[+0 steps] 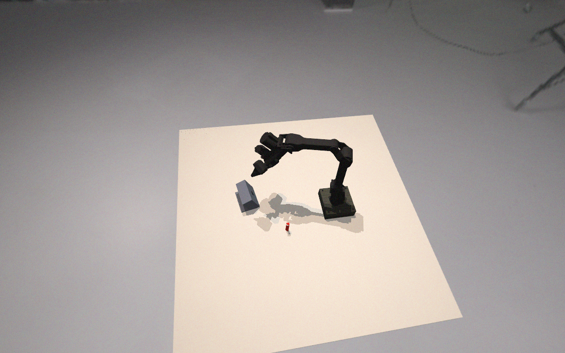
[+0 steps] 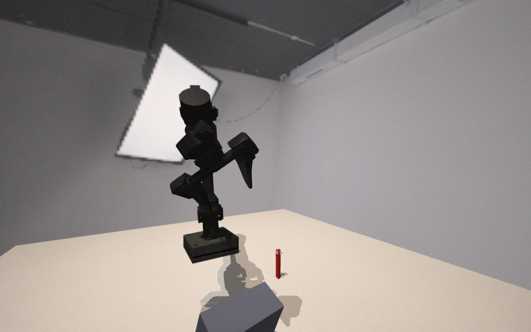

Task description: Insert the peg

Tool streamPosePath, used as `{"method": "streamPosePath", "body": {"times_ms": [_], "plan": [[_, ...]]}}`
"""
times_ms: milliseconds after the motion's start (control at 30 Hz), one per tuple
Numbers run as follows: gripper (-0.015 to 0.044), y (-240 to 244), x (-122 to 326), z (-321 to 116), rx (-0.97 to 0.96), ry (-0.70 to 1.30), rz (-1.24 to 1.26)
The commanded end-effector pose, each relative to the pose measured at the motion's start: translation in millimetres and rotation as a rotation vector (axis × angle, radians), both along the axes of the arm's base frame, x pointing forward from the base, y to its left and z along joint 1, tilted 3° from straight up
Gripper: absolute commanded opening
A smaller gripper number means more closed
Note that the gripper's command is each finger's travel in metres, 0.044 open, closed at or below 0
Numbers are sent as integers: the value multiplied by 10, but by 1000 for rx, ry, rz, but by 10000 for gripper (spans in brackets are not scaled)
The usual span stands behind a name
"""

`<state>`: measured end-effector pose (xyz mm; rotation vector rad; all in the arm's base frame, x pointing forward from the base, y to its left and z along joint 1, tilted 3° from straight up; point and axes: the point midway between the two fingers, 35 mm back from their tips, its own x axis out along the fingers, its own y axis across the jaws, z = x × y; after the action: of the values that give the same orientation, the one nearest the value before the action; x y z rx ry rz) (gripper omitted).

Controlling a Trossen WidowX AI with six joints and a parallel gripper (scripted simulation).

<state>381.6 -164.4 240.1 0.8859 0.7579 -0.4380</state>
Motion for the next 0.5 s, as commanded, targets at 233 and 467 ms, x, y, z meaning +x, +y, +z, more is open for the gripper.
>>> {"method": "streamPosePath", "body": {"times_ms": [233, 467], "plan": [[440, 485, 50, -469, 3, 165, 114], [440, 799, 34, -682, -7, 250, 191]]}}
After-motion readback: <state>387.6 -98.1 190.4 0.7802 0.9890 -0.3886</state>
